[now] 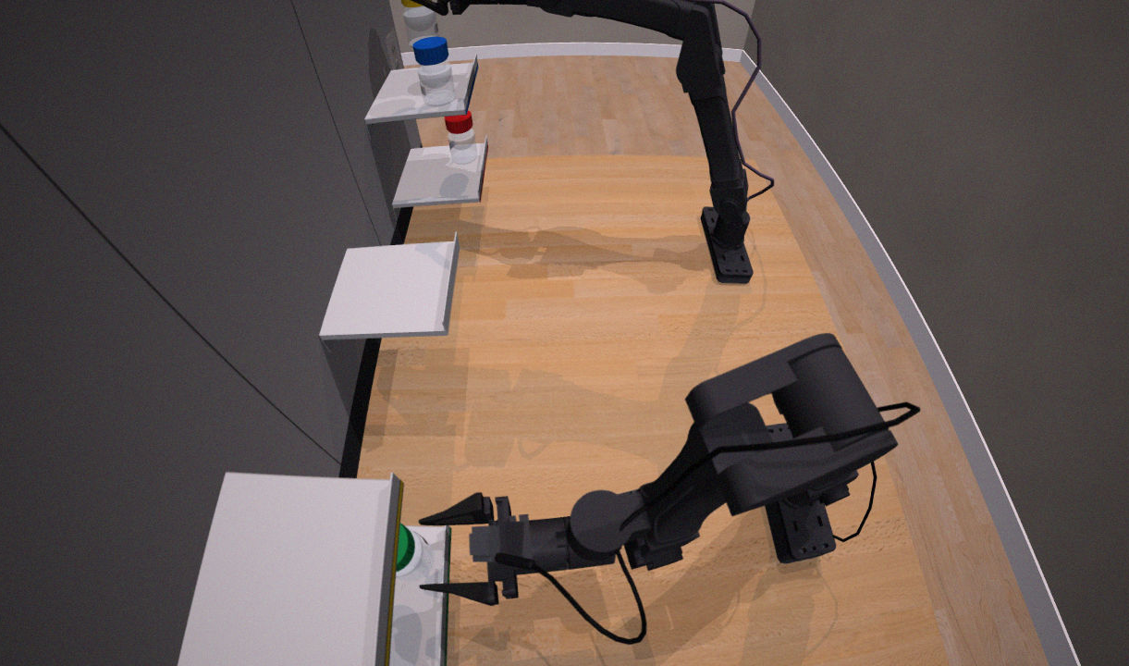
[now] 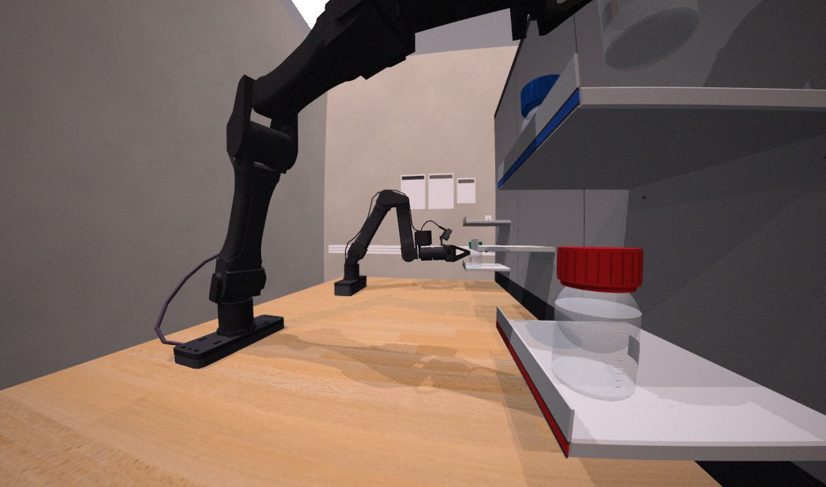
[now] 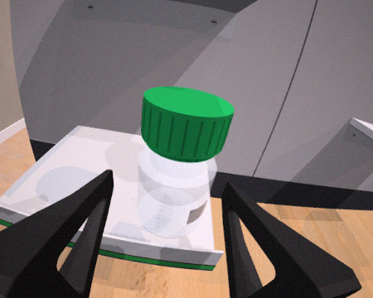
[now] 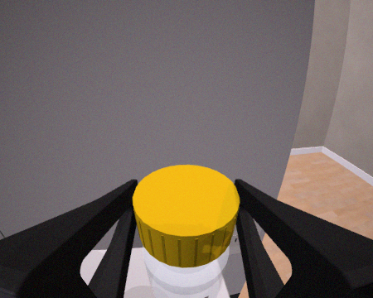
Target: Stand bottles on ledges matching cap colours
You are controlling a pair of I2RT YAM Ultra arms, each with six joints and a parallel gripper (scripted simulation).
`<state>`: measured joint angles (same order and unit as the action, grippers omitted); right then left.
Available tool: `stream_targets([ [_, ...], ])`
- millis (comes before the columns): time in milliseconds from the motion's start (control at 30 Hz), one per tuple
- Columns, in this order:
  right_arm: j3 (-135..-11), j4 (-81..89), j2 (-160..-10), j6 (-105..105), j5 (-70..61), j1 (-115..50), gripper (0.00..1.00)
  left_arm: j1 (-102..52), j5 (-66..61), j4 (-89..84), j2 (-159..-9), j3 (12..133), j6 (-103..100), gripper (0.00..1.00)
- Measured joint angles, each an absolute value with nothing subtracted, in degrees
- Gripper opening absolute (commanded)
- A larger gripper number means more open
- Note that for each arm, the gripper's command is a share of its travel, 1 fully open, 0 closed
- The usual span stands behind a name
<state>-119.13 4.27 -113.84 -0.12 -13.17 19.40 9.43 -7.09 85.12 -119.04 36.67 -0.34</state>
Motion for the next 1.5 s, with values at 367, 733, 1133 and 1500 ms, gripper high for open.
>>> stream_targets([
  [367,-119.4,6.7,-114.0,-0.1,-13.2,19.4,0.50,11.3,-8.8,89.2,-110.0,20.3,-0.3,0.72],
  [733,-116.3,5.6,-110.0,-0.1,-13.2,19.9,0.50,11.1,-8.8,89.5,-110.0,20.3,-0.3,0.72],
  [1133,-102.6,2.7,-98.2,-0.1,-14.5,21.8,0.50,11.1,-8.8,89.5,-110.0,20.3,-0.3,0.72],
  [1500,-91.3,1.1,-88.5,-0.1,-16.3,23.8,0.50,11.1,-8.8,89.5,-110.0,20.3,-0.3,0.72],
])
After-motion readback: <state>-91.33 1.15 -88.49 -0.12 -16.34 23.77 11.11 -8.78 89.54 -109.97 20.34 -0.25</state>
